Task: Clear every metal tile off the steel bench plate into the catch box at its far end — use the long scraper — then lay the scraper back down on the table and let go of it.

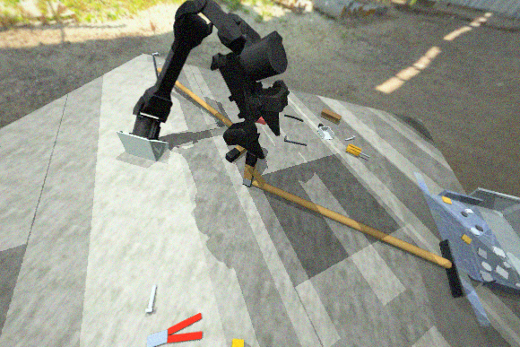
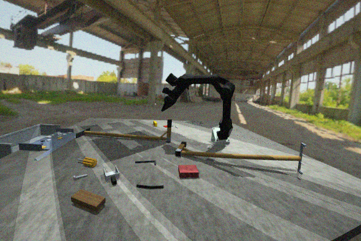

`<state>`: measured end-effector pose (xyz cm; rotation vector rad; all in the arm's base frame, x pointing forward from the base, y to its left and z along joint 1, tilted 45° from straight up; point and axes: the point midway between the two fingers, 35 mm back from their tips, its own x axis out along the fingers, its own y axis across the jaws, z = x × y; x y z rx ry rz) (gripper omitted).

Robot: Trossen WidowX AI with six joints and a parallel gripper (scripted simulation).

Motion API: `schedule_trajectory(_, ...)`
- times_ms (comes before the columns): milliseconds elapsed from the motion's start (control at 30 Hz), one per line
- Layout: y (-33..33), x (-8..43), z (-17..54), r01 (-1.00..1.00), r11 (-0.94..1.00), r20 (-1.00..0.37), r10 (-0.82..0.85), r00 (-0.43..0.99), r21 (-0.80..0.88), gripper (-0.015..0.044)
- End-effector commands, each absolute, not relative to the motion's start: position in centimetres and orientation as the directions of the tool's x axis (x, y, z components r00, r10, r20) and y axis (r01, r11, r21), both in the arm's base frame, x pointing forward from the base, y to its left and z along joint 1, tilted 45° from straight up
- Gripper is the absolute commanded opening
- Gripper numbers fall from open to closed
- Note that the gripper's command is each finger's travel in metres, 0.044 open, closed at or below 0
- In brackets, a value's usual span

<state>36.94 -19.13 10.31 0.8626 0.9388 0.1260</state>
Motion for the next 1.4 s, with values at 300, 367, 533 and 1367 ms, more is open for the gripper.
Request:
schedule_trajectory(300, -17.9, 33.7, 10.8, 0.227, 0.681, -0.638, 0.441, 0.632, 0.696, 0.0440)
schedule_trajectory(367, -17.6, 33.3, 10.8, 0.224, 0.683, -0.636, 0.439, 0.635, 0.696, 0.0440)
schedule_trajectory(533, -17.1, 32.0, 10.9, 0.216, 0.687, -0.630, 0.435, 0.643, 0.694, 0.0440)
schedule_trajectory(1367, -13.3, 30.1, 8.3, 0.200, 0.694, -0.619, 0.427, 0.659, 0.692, 0.0440)
